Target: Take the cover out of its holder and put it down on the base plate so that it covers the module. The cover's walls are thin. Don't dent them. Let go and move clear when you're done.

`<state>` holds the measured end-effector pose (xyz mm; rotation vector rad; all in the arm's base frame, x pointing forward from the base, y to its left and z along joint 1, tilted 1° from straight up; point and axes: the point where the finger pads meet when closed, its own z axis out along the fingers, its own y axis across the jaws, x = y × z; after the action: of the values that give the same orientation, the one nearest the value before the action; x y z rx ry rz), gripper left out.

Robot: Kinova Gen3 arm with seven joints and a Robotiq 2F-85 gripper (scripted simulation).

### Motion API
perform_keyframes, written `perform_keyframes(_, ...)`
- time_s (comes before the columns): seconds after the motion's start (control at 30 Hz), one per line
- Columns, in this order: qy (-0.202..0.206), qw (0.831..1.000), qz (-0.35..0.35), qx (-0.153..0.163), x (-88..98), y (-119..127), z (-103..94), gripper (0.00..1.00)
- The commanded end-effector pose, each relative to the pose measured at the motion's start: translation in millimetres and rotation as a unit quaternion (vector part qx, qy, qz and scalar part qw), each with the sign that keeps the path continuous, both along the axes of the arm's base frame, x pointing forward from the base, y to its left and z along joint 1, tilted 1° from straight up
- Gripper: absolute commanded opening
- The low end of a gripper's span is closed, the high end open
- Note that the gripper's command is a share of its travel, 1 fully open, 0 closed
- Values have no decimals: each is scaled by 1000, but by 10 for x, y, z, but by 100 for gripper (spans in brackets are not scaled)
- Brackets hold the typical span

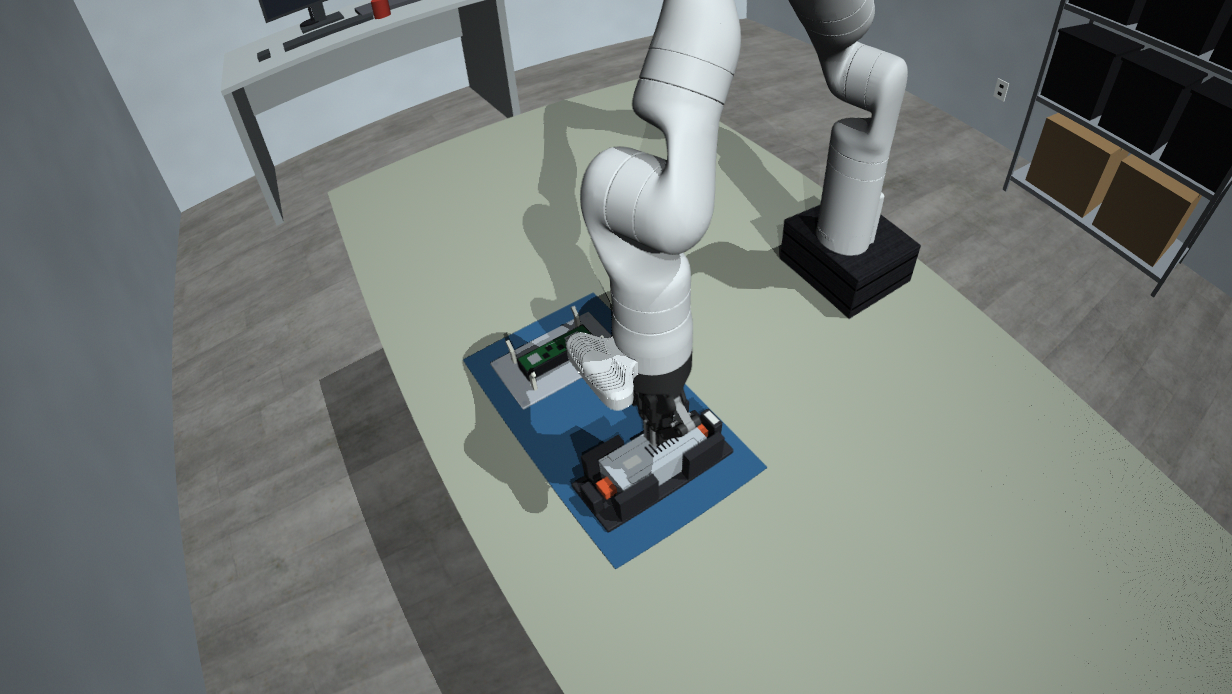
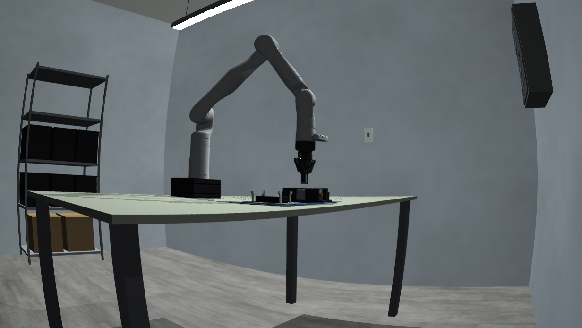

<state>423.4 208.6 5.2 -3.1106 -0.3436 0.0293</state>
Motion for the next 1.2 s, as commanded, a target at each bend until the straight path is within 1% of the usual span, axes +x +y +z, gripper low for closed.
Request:
perform_keyframes(0.0,-1,1000,0,0,6,3,8,100)
perform_keyframes(1.03,-1,1000,0,0,6,3,8,100)
perform_keyframes(1.17,-3,1000,0,1,20,10,-191,100)
